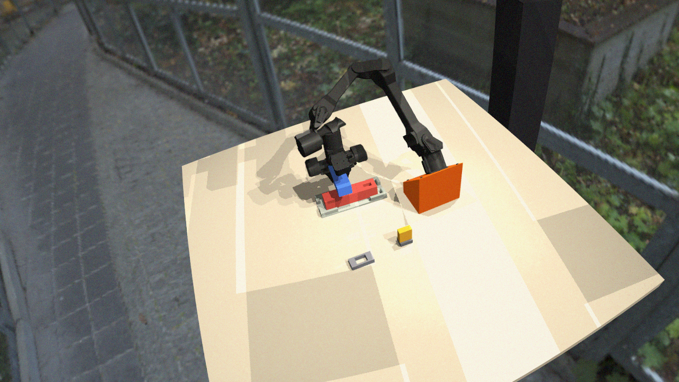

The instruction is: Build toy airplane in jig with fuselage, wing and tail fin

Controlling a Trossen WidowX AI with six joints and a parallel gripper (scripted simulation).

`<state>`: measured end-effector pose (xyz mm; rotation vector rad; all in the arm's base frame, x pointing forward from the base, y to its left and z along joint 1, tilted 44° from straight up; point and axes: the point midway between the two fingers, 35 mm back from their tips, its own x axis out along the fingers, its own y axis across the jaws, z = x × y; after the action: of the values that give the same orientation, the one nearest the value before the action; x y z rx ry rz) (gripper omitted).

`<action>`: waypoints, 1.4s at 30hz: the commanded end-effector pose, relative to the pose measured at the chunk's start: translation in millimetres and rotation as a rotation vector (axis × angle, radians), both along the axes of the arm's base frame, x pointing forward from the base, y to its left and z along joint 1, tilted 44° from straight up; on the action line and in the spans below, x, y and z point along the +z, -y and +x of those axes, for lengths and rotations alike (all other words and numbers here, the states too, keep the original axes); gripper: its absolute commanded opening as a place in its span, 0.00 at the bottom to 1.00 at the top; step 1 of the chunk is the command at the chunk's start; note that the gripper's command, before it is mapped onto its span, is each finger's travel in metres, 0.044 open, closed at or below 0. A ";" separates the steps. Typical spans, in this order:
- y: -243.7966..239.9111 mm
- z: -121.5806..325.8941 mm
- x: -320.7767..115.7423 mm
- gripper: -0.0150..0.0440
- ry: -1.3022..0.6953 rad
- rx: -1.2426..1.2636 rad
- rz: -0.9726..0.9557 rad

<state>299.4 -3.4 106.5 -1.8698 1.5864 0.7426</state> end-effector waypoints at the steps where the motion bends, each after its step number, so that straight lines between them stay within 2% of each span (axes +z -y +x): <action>1: 0.4 0.4 0.9 0.59 0.001 0.005 -0.004; 42: 27.9 6.8 -26.7 0.59 0.002 0.005 -0.006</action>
<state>306.4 -30.5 81.3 -1.8687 1.5835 0.7345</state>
